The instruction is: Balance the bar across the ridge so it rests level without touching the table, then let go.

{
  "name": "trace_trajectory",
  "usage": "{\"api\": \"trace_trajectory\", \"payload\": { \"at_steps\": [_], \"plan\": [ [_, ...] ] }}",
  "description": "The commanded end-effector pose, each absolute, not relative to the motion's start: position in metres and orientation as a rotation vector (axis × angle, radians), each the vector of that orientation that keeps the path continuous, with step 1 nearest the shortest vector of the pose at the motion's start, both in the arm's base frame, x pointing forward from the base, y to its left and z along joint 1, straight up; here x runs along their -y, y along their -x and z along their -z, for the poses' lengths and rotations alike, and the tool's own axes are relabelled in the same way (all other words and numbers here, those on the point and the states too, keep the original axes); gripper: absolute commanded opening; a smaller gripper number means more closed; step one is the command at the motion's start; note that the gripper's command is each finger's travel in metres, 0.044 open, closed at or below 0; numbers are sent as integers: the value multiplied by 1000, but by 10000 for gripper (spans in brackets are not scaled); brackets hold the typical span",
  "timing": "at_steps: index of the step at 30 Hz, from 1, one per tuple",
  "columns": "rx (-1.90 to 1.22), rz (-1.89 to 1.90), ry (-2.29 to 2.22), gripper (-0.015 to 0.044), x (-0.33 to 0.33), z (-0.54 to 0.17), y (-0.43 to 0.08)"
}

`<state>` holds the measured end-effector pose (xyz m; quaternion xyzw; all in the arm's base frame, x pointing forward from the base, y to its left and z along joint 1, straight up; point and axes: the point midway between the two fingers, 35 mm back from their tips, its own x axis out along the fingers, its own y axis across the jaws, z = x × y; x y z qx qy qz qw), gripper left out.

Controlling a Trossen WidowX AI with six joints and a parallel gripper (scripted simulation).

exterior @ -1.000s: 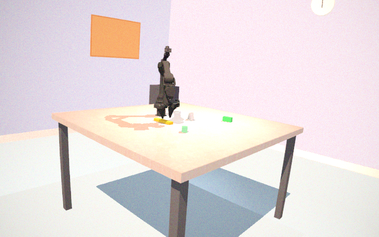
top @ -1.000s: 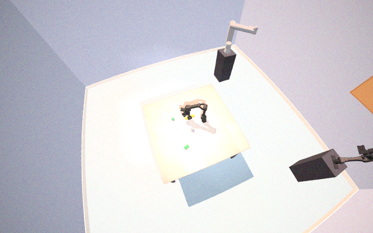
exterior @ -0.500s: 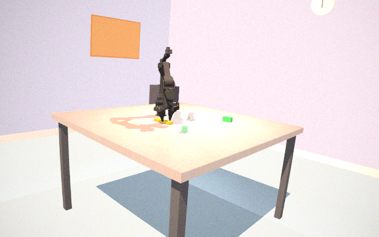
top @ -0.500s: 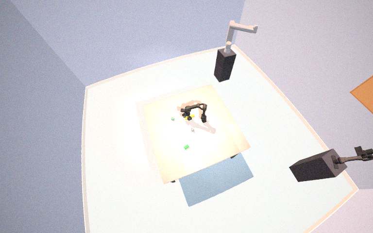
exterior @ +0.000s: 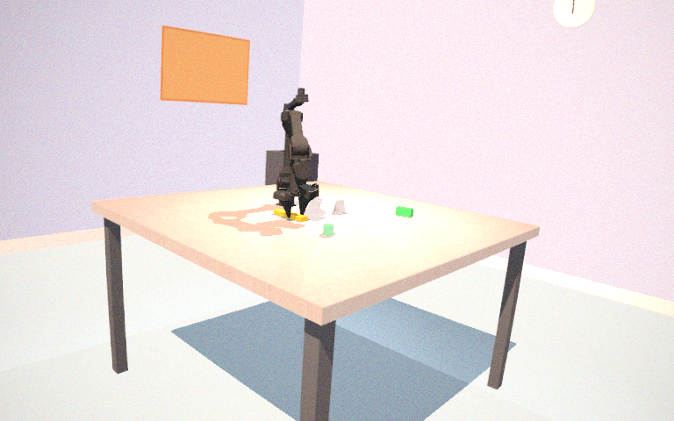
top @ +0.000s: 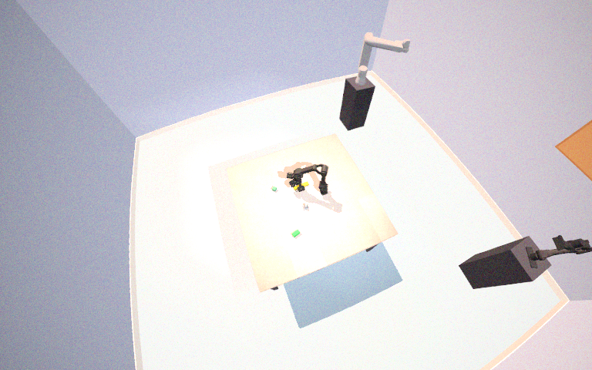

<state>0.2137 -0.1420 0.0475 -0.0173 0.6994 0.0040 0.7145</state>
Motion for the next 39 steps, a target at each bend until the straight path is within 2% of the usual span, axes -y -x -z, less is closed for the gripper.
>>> {"api": "trace_trajectory", "payload": {
  "at_steps": [1,2,8,16,20,39],
  "plan": [
    [-1550,-8,30,315,142,-46,-214],
    [-1550,-8,30,315,142,-46,-214],
    [-1549,-9,38,157,142,-47,-214],
    [-1549,-9,38,104,142,-47,-214],
    [-1549,-9,38,0,143,-53,-215],
    [-1549,-8,34,0,144,-101,-217]
  ]
}}
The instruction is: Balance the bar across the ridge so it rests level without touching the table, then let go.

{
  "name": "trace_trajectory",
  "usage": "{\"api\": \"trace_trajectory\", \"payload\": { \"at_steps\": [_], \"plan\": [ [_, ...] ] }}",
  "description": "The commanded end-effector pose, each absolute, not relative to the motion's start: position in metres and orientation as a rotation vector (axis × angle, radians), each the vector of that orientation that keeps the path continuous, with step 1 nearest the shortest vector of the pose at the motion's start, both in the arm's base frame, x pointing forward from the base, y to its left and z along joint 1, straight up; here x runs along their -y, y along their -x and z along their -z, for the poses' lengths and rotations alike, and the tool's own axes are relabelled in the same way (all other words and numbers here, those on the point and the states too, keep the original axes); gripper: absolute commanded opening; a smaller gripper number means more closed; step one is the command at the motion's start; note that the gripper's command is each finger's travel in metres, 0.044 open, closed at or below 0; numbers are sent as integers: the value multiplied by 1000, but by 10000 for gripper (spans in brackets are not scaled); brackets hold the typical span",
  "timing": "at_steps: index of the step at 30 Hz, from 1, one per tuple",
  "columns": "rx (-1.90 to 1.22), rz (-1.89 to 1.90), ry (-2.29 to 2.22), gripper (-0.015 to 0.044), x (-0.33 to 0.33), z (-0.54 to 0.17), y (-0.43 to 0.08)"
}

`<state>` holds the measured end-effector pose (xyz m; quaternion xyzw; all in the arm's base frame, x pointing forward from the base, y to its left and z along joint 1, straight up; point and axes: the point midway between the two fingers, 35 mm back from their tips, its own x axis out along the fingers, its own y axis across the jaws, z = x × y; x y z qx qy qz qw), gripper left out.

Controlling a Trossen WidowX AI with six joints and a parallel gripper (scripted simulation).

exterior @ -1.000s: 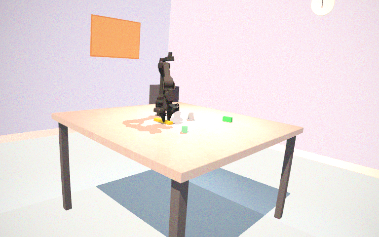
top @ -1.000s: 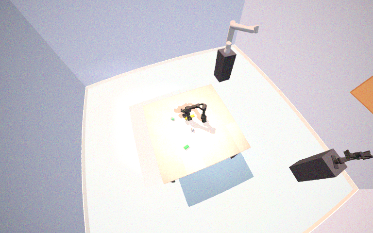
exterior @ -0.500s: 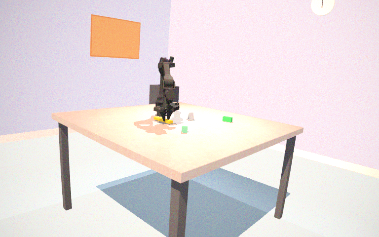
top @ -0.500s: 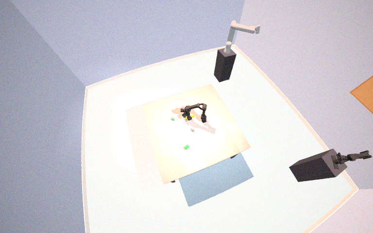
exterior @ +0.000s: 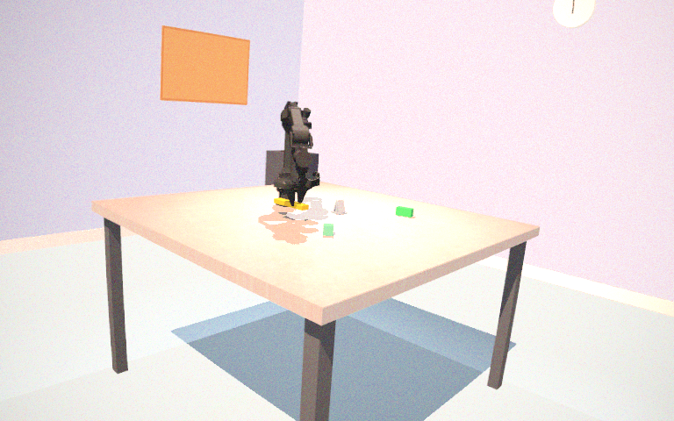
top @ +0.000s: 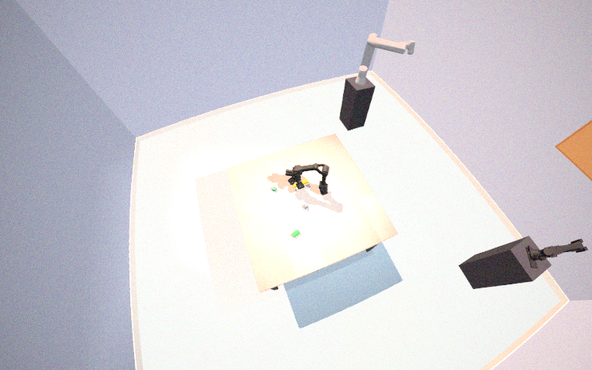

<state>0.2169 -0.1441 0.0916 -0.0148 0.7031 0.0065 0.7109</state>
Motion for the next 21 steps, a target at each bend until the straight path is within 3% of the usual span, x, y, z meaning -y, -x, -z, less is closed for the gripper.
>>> {"api": "trace_trajectory", "payload": {
  "at_steps": [1,21],
  "plan": [
    [-1549,-8,34,0,144,-104,-217],
    [-1550,-8,30,0,140,-151,-212]
  ]
}}
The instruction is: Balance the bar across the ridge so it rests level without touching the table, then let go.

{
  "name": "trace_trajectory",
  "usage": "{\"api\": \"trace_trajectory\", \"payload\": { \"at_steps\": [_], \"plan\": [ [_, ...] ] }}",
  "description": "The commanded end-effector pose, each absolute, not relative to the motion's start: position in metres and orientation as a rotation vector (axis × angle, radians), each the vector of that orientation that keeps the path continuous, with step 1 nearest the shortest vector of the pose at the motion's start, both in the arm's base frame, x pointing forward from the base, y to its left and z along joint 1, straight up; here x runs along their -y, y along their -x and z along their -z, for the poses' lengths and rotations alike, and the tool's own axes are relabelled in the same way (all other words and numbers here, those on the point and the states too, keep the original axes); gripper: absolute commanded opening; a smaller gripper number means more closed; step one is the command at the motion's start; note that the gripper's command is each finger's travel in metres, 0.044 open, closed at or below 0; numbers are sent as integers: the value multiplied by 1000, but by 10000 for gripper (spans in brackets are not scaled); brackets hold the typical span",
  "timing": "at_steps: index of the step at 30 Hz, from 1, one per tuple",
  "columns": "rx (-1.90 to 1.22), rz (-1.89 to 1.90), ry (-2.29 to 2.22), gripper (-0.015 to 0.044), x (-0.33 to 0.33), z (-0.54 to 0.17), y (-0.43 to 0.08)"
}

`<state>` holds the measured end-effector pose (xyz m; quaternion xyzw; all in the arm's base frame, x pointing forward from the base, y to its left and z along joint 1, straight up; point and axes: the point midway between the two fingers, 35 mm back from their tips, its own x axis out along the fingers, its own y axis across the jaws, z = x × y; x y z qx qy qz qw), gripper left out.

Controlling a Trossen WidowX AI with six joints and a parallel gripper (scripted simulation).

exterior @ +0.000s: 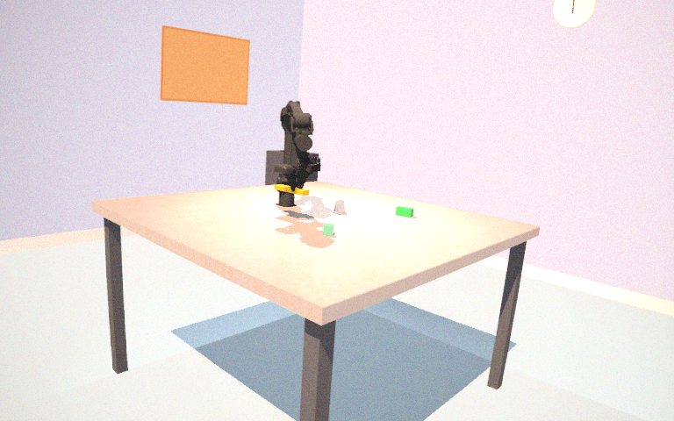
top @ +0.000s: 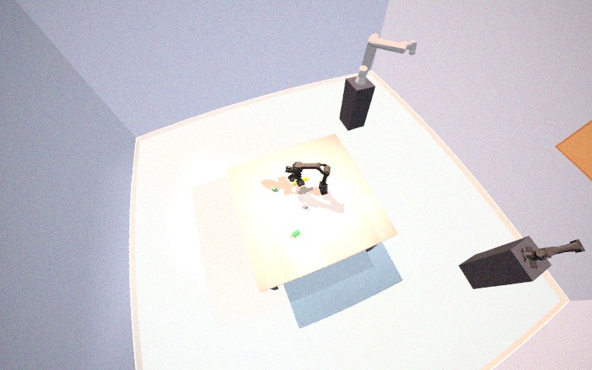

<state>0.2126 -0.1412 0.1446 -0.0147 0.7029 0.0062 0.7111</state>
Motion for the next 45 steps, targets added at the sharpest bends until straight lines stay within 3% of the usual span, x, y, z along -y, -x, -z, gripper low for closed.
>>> {"api": "trace_trajectory", "payload": {
  "at_steps": [1,45],
  "plan": [
    [-1550,-7,29,0,138,-151,-213],
    [-1543,79,-84,0,-18,-153,-263]
  ]
}}
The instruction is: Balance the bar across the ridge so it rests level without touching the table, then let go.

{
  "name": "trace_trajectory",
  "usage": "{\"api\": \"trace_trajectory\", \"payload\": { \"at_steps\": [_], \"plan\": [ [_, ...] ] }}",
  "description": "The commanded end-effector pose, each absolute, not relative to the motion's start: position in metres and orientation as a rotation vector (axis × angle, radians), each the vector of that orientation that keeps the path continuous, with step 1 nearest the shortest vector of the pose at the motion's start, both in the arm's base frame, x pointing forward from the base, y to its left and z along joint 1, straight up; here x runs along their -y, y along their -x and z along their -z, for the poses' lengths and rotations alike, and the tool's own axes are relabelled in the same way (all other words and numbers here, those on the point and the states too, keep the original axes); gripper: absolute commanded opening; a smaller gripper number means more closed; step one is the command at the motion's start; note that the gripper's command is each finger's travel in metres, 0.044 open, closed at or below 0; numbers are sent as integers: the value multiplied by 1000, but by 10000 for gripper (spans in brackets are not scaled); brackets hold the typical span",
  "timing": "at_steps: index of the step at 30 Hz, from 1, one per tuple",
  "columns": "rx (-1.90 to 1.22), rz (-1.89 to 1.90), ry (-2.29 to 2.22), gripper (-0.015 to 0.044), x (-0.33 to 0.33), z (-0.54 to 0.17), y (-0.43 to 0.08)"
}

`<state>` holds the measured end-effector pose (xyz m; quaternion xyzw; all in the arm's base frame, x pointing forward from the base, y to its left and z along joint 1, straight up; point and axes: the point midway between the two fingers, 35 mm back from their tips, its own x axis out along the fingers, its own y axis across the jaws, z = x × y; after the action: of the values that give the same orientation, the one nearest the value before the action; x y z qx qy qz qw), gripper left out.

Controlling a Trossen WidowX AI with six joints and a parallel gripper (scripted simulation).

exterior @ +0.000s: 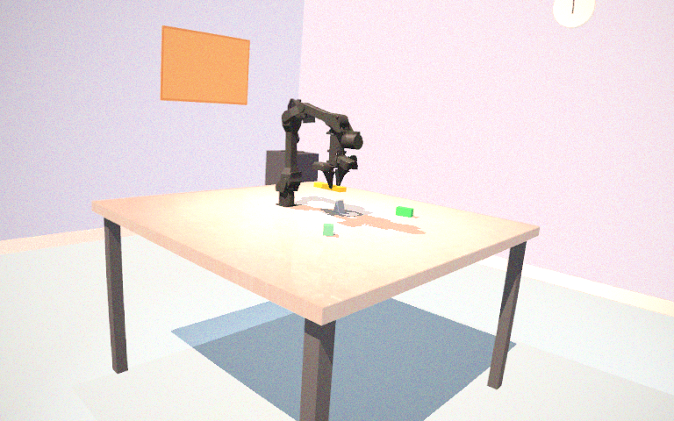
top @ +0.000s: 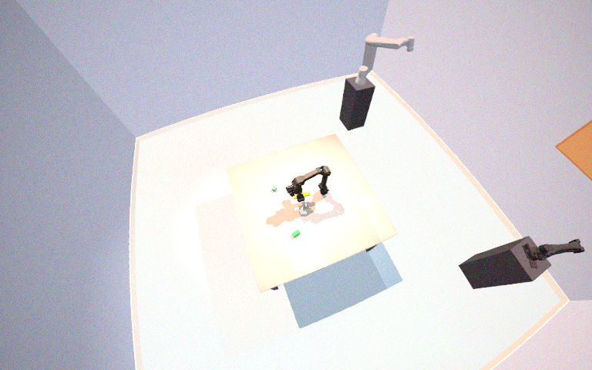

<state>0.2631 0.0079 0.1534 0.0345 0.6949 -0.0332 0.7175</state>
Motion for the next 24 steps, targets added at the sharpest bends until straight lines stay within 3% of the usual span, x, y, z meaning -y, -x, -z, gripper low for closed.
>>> {"api": "trace_trajectory", "payload": {
  "at_steps": [1,24],
  "plan": [
    [-1543,81,-87,0,-22,-153,-263],
    [-1543,113,-129,0,-84,-148,-253]
  ]
}}
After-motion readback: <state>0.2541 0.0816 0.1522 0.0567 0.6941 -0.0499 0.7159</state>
